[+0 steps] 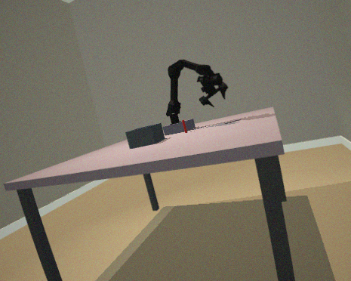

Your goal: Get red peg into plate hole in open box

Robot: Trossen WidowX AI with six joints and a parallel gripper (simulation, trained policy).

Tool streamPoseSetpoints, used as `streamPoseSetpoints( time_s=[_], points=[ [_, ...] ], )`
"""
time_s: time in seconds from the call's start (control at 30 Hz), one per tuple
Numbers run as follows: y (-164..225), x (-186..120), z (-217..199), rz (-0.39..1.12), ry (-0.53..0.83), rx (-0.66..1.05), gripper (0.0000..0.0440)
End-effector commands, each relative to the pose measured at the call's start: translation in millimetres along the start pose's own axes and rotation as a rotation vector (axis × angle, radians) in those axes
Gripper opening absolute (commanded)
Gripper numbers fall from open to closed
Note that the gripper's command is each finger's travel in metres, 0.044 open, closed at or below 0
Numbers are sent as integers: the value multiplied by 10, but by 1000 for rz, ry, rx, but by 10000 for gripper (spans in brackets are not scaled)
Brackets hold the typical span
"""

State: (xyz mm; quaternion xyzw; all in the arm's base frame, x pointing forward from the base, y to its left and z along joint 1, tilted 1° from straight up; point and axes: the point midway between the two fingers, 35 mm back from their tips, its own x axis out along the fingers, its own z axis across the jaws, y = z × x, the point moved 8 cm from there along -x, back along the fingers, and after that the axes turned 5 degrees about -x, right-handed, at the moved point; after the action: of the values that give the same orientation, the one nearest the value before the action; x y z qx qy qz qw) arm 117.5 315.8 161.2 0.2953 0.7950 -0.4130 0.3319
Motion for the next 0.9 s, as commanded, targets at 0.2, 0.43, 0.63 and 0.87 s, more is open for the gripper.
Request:
streamPoseSetpoints(
  time_s=[0.2,0.43,0.63,0.87],
  points=[
    [-92,-394,-81,160,59,174,440],
    [-262,-815,-143,324,164,328,440],
    [-391,-1094,-134,427,261,486,440],
    [-487,-1311,-61,500,359,699,440]
  ],
)
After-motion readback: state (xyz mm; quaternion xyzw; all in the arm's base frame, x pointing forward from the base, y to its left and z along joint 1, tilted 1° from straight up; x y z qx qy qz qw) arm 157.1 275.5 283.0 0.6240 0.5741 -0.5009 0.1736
